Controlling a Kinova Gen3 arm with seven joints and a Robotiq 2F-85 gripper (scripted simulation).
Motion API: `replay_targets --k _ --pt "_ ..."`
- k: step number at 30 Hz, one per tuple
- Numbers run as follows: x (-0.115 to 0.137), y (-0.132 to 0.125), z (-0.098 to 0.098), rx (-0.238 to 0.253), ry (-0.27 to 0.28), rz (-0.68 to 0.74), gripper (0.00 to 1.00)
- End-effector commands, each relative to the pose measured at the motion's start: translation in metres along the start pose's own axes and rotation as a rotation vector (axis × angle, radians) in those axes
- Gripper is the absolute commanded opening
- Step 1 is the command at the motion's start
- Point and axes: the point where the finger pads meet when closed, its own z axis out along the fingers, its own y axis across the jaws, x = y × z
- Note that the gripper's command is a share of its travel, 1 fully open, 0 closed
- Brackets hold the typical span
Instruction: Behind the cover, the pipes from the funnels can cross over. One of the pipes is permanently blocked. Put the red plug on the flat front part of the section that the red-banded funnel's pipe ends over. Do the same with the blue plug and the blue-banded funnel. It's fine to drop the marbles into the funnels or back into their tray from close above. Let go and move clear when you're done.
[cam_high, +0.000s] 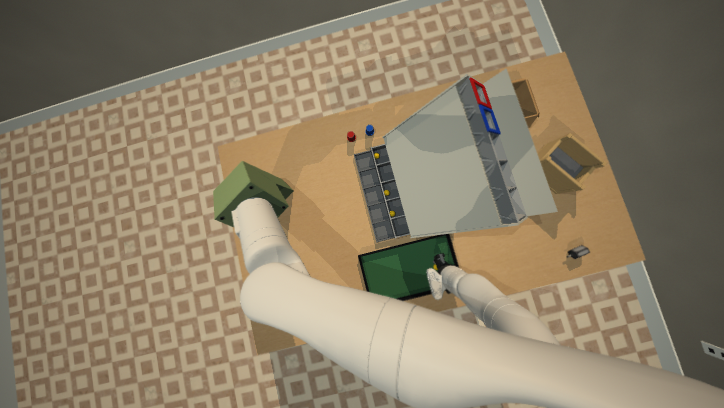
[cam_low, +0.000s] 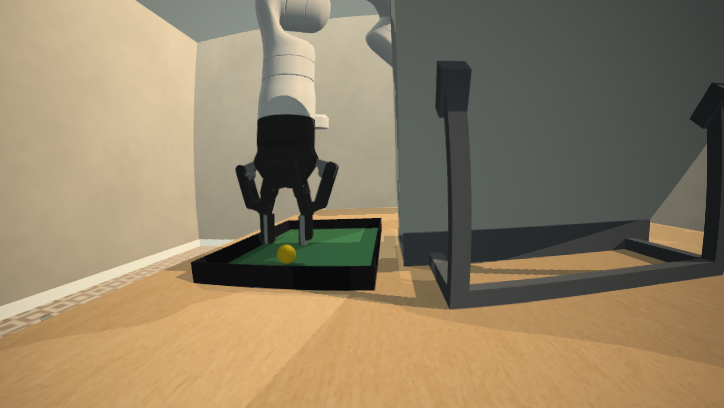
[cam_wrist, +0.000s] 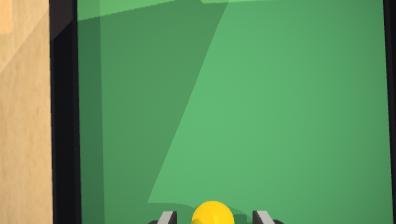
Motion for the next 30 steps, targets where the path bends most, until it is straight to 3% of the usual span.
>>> replay_targets --k 1,30 --pt "0.0 0.0 0.0 0.0 -0.001 0.0 0.5" --pt "0.0 0.0 0.016 0.0 -0.001 0.0 0.5"
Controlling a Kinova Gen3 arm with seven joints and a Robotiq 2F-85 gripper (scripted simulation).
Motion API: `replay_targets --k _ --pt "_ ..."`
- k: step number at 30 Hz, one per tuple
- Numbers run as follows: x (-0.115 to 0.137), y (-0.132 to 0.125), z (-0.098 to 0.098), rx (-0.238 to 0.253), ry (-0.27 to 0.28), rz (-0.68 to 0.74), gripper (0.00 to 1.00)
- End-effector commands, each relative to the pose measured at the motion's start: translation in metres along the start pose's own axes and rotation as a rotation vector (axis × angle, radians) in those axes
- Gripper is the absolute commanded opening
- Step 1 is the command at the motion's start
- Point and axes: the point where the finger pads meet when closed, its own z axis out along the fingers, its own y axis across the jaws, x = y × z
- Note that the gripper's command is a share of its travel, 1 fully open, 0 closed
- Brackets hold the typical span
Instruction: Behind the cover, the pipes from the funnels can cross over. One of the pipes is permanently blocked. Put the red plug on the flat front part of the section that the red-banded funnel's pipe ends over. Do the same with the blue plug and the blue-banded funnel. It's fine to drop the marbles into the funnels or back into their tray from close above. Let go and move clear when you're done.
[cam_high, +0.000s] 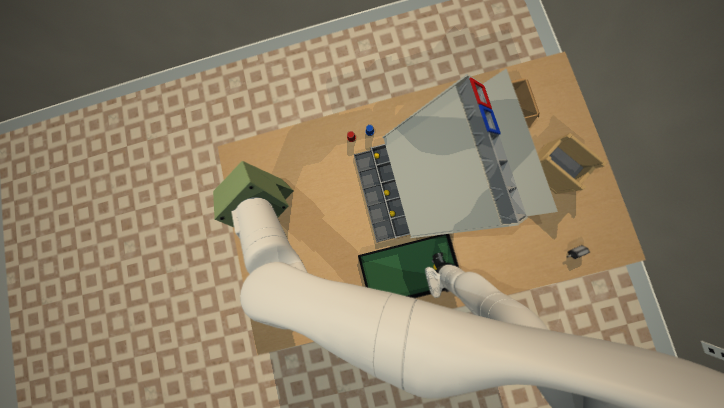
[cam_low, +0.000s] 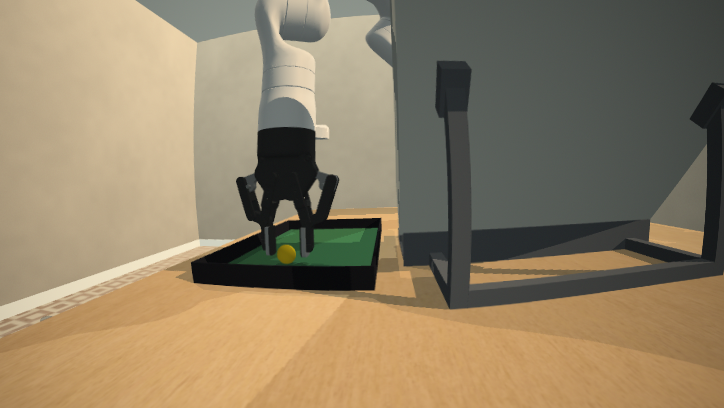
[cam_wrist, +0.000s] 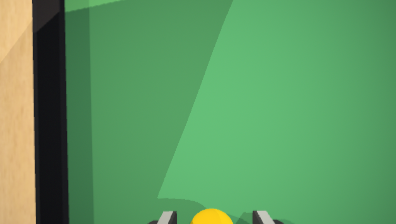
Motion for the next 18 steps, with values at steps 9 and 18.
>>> replay_targets --k 9,18 --pt "0.0002 -0.0005 0.0003 0.001 0.0 0.0 0.5" --pt "0.0001 0.0001 0.0082 0.001 0.0 0.0 0.5"
